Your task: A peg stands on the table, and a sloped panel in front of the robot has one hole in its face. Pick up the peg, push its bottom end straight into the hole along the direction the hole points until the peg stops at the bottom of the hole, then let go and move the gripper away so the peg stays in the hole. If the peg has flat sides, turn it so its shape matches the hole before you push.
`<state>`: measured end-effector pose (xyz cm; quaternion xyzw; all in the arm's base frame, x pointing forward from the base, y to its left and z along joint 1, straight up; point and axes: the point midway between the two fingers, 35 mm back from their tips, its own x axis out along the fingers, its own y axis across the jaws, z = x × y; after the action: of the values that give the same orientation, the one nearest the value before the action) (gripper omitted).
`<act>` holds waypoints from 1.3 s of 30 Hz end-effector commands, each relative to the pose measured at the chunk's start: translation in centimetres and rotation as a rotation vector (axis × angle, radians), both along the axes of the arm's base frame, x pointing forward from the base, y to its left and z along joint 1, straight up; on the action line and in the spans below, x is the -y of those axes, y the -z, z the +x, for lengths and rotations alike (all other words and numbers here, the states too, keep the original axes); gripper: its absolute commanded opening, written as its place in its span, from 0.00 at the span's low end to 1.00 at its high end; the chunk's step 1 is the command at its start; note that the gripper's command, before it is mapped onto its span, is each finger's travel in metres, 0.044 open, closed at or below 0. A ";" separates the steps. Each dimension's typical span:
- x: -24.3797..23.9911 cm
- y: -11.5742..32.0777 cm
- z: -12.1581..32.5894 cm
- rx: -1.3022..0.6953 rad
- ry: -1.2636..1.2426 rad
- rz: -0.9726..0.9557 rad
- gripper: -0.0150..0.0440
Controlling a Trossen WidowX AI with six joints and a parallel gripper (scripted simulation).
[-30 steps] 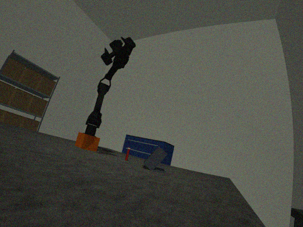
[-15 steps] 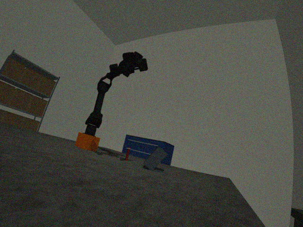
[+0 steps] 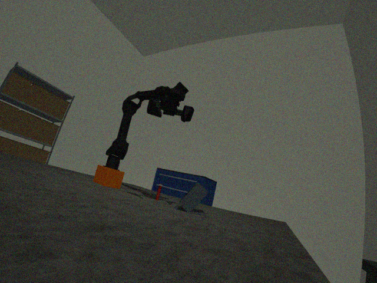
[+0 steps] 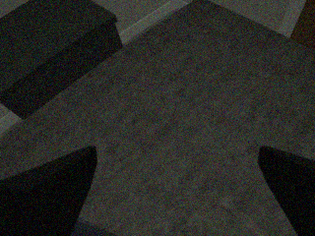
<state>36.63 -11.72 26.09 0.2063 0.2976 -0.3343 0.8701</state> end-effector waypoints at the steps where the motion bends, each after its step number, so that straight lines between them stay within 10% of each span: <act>1: -2.7 3.1 0.5 -0.118 -0.133 0.002 1.00; 39: -21.2 20.8 -9.9 -0.881 -1.190 0.000 1.00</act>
<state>28.25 8.25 6.70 -0.1171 0.6597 0.1026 0.7352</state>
